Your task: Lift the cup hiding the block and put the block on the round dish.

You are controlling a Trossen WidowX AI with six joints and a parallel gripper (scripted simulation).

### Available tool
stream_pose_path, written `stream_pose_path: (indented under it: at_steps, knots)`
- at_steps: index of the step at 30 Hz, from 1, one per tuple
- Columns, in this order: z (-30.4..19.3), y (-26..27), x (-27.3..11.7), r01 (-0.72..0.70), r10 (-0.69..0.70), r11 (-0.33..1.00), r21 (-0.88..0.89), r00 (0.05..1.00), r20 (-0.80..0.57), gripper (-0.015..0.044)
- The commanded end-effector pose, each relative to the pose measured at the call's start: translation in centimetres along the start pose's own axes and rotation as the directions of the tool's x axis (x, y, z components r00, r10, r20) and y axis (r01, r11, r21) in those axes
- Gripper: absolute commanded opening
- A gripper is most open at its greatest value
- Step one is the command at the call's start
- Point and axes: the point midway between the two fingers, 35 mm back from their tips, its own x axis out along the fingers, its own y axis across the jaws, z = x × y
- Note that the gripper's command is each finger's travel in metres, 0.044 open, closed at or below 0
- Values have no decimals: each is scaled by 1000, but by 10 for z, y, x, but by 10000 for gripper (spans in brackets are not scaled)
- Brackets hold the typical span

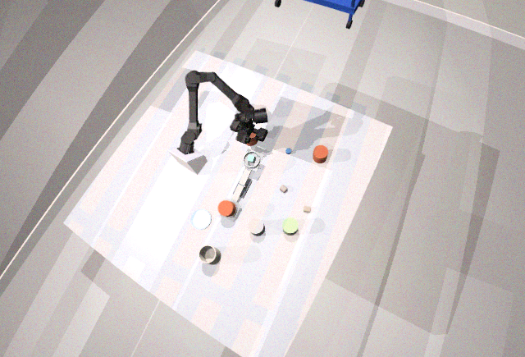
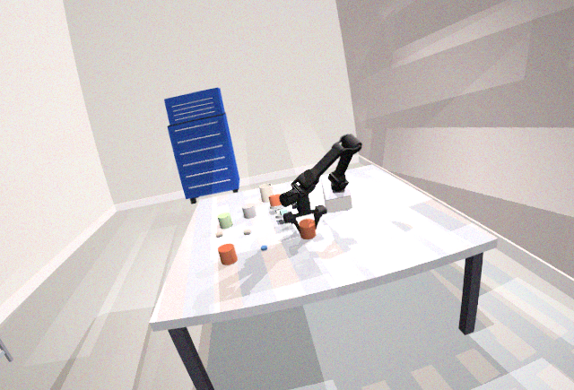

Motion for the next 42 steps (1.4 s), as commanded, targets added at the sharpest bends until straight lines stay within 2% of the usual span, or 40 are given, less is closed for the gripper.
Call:
stream_pose_path:
  at_steps: [1, 9, 13, 20, 24, 27, 31, 39, 42]
  knots:
    - [0, 0, 0, 0, 0, 1000, -3, 1000, 0, 236]
    - [0, 1, -9, 1, -1, 1000, -2, 1000, 3, 440]
    - [2, -1, -51, 5, -6, 1000, 6, 1000, 9, 440]
    - [2, -1, -53, 6, -6, 1000, 6, 1000, 9, 440]
    - [12, 19, -61, -57, 58, 998, -20, 998, 33, 335]
    - [23, 27, -64, -48, 49, 998, -28, 998, 44, 260]
    - [39, 39, -70, -34, 36, 999, -38, 998, 54, 260]
    - [121, 74, -103, 7, -5, 997, -74, 1000, 26, 260]
    - [128, 76, -107, 7, -6, 997, -77, 1000, 18, 260]
